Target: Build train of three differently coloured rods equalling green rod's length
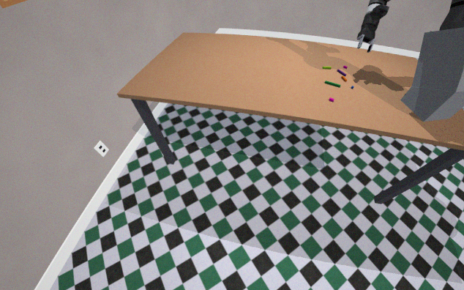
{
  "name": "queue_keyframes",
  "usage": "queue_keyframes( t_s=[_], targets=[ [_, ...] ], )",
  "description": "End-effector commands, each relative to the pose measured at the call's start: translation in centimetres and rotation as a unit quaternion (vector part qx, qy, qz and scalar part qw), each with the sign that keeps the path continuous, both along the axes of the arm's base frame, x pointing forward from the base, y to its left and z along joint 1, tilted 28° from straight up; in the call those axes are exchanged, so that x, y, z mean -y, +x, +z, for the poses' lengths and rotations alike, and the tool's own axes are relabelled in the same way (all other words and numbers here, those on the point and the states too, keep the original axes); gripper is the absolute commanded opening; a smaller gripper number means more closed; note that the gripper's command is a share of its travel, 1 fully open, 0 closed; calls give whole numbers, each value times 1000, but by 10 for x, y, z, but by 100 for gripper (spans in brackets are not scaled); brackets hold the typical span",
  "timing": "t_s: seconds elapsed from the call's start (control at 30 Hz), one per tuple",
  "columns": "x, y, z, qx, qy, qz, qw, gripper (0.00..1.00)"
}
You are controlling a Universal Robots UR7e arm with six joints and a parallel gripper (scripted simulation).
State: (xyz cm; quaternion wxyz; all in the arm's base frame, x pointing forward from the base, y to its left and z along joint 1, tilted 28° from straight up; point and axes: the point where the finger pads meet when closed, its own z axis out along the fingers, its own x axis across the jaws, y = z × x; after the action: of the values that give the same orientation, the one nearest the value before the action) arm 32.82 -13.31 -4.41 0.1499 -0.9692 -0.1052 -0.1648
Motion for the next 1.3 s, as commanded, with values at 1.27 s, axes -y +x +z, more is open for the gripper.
queue_keyframes(
  t_s=[1.27],
  targets=[
    [-2,5,6,-3,-12,33,999,100]
  ],
)
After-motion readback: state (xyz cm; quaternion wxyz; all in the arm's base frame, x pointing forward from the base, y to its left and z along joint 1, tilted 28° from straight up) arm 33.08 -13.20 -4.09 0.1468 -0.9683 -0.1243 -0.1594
